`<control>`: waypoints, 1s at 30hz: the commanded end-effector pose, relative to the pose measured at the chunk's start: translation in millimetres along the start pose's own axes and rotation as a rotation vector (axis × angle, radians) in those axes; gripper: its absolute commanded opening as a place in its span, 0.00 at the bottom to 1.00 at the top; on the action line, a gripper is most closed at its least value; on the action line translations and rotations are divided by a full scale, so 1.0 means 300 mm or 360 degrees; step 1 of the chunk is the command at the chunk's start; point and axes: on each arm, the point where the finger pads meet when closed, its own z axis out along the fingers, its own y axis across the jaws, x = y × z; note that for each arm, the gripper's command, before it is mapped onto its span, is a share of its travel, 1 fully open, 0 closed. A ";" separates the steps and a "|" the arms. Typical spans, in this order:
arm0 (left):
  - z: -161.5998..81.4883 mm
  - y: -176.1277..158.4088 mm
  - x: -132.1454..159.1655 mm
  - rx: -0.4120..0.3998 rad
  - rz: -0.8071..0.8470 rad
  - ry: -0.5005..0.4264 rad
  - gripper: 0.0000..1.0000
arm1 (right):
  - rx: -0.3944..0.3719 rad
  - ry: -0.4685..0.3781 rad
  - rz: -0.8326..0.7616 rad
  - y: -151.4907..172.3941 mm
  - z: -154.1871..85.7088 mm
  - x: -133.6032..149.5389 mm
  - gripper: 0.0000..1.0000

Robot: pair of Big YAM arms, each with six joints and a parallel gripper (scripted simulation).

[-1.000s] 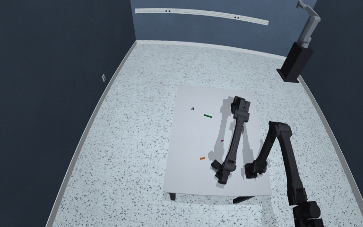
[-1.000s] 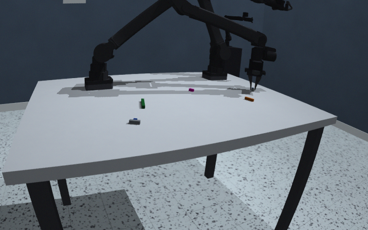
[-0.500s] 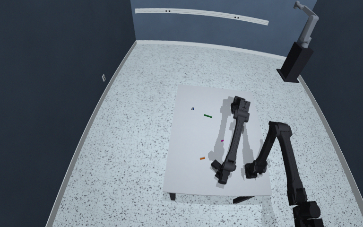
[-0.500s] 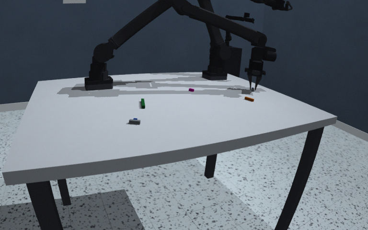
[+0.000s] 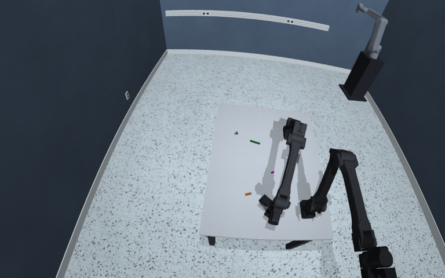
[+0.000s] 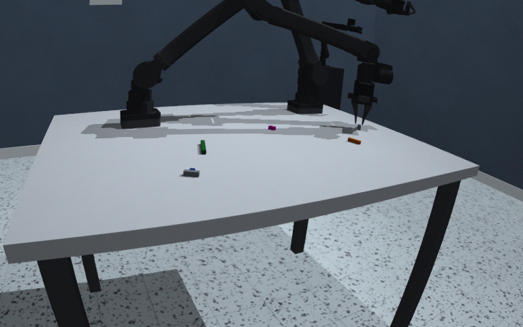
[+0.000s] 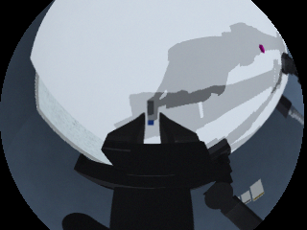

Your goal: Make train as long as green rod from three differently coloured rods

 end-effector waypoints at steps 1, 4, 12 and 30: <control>-0.014 0.016 -0.045 -0.0017 -0.0018 -0.0053 1.00 | -0.0142 0.0068 -0.0006 0.052 -0.226 0.055 0.23; -0.014 0.016 -0.045 -0.0017 -0.0018 -0.0053 1.00 | -0.0142 0.0068 -0.0006 0.050 -0.246 0.054 0.23; -0.014 0.016 -0.045 -0.0017 -0.0018 -0.0053 1.00 | -0.0142 0.0068 -0.0006 0.045 -0.304 0.051 0.23; -0.014 0.016 -0.045 -0.0017 -0.0018 -0.0053 1.00 | -0.0142 0.0068 -0.0006 0.035 -0.417 0.046 0.23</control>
